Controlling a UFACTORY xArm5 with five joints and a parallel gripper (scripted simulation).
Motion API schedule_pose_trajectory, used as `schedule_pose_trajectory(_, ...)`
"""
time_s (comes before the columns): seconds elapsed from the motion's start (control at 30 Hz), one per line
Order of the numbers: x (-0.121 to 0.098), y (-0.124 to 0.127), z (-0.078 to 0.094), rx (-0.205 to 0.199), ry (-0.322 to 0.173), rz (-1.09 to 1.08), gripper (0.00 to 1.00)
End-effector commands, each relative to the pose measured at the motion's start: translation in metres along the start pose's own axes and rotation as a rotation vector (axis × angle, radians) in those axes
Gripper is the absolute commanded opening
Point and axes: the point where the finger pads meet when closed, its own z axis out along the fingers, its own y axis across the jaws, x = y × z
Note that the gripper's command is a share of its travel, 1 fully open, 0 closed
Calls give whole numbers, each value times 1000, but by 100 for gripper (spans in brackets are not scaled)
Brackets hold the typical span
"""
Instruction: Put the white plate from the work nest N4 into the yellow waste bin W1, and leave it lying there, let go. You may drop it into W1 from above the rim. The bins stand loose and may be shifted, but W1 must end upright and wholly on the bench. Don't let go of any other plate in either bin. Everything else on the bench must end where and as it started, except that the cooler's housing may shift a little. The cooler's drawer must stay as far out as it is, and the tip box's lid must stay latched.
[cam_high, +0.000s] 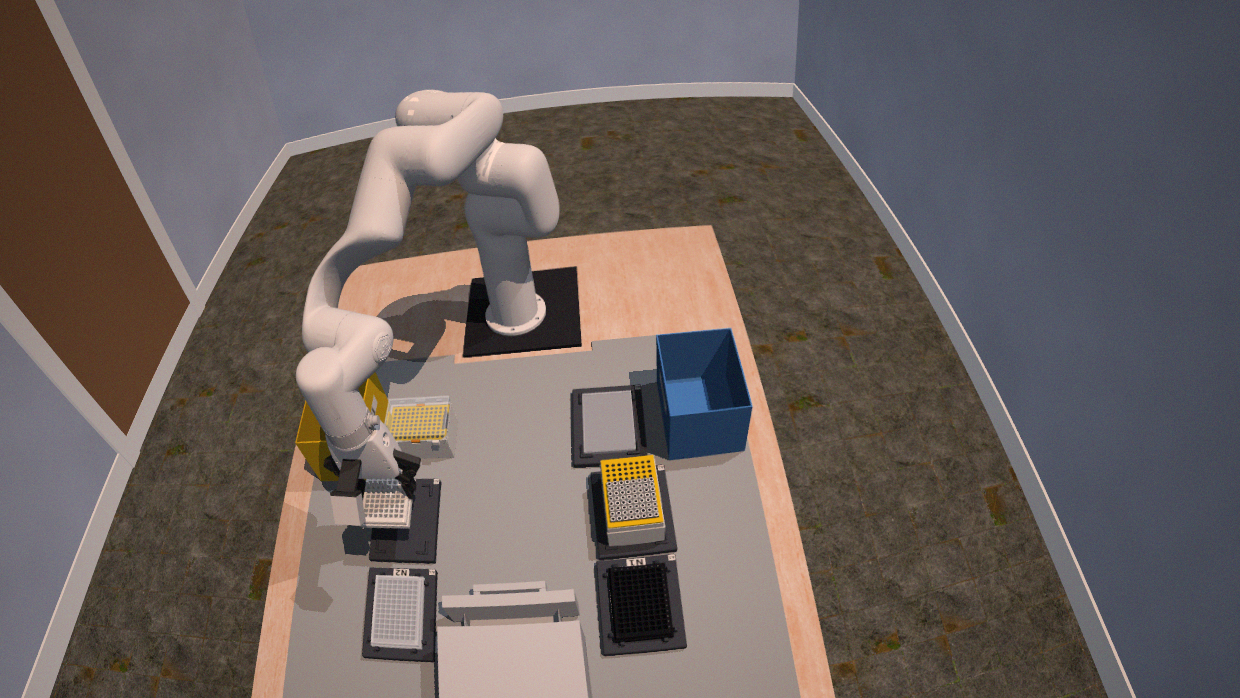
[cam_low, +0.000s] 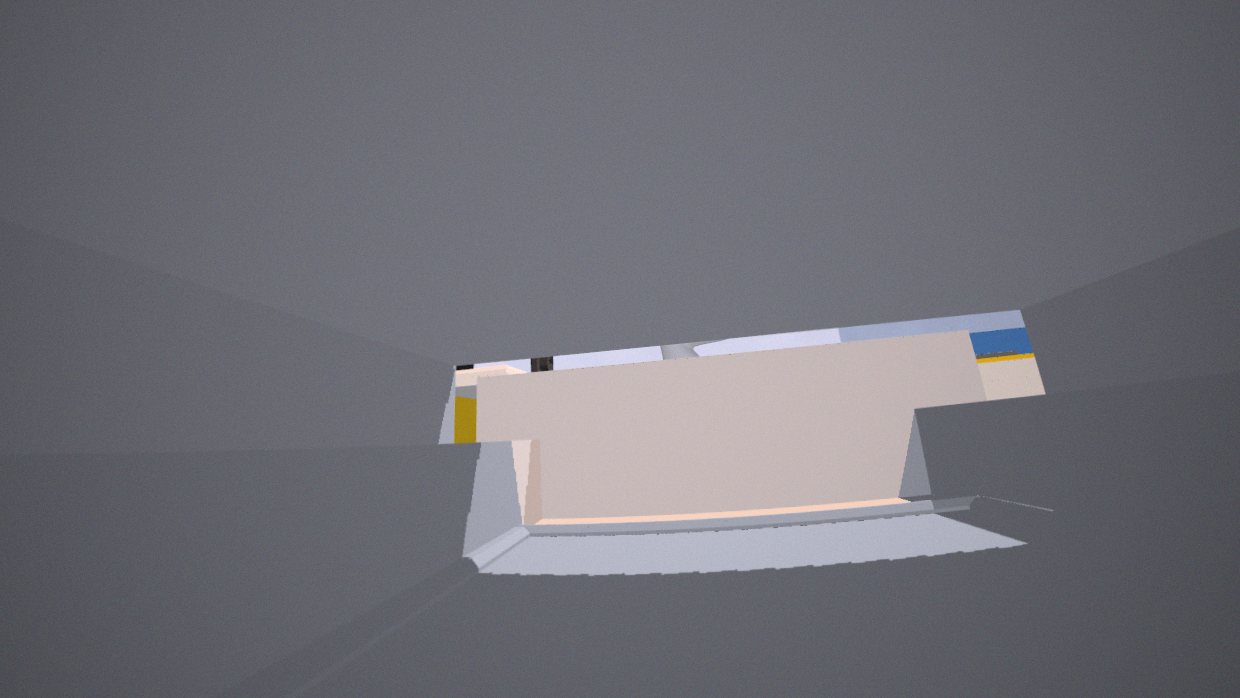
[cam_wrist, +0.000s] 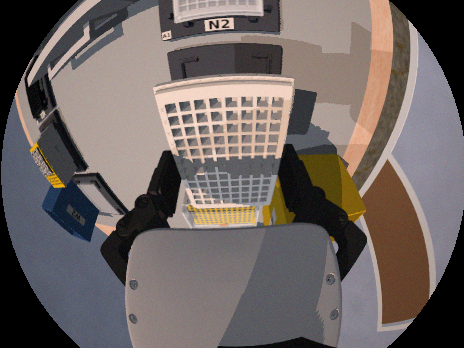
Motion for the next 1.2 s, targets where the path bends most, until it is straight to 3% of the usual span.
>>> schedule_pose_trajectory(0.0,2,1,-8,-2,5,0,0)
schedule_pose_trajectory(0.87,1,0,-48,-2,5,0,0)
schedule_pose_trajectory(1.17,1,0,-52,-2,5,0,0)
